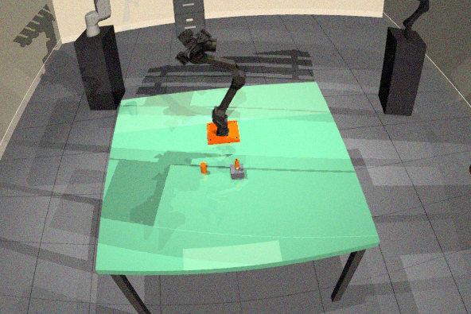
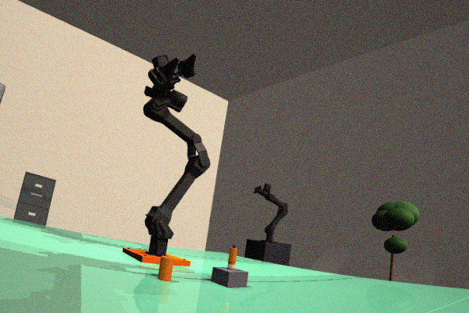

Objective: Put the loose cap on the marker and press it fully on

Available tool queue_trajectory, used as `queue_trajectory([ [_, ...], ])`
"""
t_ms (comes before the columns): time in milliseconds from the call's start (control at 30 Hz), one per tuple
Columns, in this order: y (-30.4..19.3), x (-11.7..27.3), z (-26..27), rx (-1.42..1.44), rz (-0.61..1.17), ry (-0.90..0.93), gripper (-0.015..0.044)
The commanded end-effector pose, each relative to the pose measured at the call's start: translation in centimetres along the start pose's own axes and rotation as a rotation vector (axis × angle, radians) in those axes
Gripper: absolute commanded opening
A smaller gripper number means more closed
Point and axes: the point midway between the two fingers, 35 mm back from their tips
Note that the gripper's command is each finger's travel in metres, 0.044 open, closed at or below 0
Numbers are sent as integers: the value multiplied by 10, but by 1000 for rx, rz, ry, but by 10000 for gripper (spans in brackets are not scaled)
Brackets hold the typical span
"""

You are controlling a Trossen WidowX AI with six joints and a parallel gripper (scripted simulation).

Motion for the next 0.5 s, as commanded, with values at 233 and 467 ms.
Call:
queue_trajectory([
  [233,47,-18,-34,-218,-95,107,251],
  [467,76,-48,-107,-441,-216,57,251],
])
Point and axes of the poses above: the point midway between the two fingers, 35 mm back from their tips, its own x axis back along the fingers, its own z axis across the jaws, y = z × x, and after that the axes turned 9 degrees about -x, right-handed
